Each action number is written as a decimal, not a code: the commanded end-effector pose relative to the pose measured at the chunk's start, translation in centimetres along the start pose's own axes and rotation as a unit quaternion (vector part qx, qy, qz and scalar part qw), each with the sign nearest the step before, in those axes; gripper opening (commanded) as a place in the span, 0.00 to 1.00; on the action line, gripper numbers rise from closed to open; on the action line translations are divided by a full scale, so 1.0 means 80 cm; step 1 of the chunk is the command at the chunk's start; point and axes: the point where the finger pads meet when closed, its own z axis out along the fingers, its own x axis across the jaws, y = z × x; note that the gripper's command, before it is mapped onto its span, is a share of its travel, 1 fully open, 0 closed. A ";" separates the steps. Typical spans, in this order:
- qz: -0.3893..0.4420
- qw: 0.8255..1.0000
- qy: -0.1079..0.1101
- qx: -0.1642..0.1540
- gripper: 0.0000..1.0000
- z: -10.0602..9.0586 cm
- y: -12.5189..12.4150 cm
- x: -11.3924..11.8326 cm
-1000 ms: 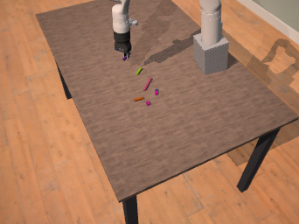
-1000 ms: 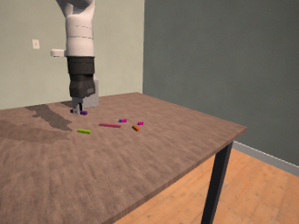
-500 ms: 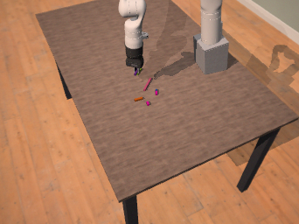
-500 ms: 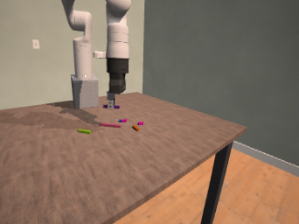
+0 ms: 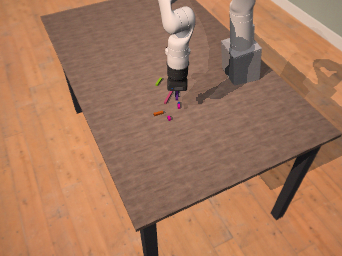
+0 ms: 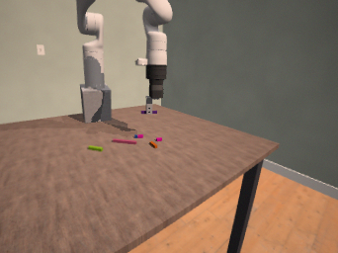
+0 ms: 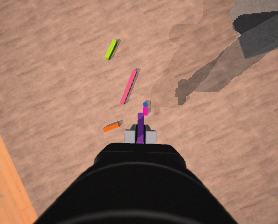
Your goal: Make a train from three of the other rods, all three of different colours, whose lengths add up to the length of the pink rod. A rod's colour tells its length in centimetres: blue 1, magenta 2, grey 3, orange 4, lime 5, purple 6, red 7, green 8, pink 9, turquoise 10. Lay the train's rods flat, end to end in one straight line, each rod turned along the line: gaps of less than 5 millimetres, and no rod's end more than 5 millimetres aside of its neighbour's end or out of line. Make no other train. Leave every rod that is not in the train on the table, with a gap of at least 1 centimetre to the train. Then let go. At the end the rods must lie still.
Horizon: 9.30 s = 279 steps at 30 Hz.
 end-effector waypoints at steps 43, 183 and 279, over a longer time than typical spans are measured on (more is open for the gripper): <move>-0.017 1.000 0.002 -0.001 0.24 0.058 0.011 0.014; -0.017 1.000 0.002 -0.001 0.48 0.126 0.011 0.014; -0.017 1.000 0.002 -0.001 1.00 0.014 0.011 0.014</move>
